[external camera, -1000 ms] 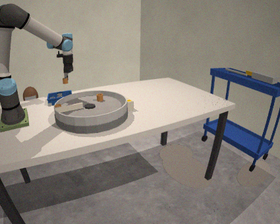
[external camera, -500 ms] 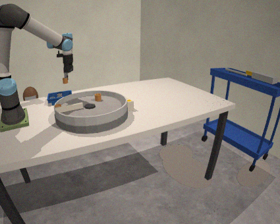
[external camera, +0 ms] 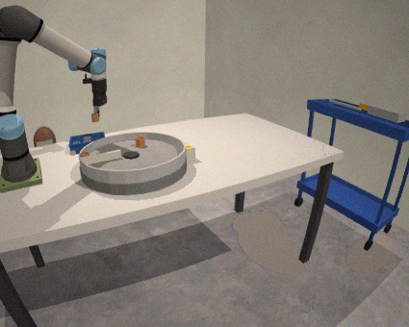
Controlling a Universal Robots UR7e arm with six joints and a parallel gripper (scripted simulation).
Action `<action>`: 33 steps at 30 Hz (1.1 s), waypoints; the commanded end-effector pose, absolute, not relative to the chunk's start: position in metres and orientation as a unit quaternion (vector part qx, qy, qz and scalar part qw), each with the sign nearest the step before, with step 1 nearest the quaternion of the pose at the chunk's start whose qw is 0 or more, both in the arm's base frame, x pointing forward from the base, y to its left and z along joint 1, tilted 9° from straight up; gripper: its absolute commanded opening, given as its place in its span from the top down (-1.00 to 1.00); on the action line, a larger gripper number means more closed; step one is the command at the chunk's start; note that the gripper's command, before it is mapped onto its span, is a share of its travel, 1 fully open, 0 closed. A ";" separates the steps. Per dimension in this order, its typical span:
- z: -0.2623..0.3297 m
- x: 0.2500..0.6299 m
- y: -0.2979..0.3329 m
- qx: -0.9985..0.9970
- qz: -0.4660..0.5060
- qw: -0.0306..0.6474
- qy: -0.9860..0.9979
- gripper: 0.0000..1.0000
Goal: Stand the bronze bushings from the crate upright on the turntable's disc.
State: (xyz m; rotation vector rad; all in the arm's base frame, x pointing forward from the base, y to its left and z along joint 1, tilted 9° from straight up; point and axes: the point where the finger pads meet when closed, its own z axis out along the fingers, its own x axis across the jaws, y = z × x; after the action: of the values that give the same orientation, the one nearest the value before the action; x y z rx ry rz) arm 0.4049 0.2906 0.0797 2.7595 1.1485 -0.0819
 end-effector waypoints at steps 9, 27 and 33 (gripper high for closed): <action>0.080 0.405 0.290 0.920 -0.026 0.076 0.383 1.00; 0.084 0.405 0.268 0.920 -0.026 0.076 0.383 1.00; 0.086 0.404 0.256 0.920 -0.026 0.076 0.383 1.00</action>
State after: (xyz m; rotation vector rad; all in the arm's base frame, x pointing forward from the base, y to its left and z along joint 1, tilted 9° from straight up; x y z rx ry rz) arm 0.4041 0.2641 0.0839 2.7593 1.1481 -0.0823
